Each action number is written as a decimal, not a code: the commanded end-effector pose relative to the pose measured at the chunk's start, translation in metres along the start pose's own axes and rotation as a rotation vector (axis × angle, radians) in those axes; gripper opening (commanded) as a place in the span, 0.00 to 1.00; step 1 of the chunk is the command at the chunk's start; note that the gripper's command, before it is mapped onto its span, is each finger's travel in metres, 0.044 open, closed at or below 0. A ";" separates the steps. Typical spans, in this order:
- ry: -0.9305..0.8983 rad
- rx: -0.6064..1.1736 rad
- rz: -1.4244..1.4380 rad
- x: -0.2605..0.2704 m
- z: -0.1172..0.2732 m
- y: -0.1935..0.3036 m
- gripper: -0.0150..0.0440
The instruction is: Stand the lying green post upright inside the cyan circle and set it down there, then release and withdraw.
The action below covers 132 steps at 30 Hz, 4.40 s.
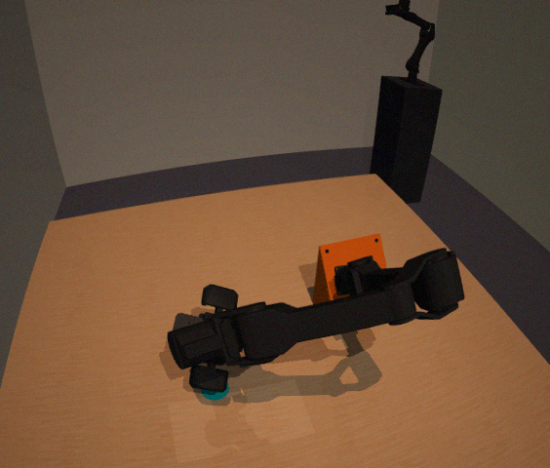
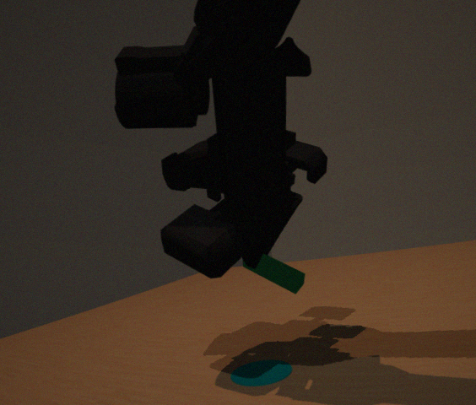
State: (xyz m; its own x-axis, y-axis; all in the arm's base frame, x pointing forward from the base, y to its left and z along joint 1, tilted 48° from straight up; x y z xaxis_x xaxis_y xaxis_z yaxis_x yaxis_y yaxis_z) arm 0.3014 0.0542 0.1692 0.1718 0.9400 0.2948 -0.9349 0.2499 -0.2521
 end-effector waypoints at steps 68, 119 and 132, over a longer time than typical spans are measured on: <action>0.057 -0.476 -0.117 0.018 0.004 0.041 0.29; -0.043 -0.810 -0.295 0.020 0.013 0.076 0.29; -0.085 -0.888 -0.353 0.018 0.016 0.086 0.29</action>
State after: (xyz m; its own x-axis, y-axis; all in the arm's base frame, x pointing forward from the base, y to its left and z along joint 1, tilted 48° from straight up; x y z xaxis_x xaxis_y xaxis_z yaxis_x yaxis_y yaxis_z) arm 0.2222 0.0895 0.1665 0.3440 0.7786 0.5248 -0.2802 0.6186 -0.7341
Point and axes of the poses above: the point midway between the two fingers, 35 mm back from their tips, its own z axis back along the fingers, its own x axis across the jaws, y = z × x, the point moved 10 cm from there along z, back along the fingers, and after that the axes turned 7 degrees about z, right-handed, at the moved point
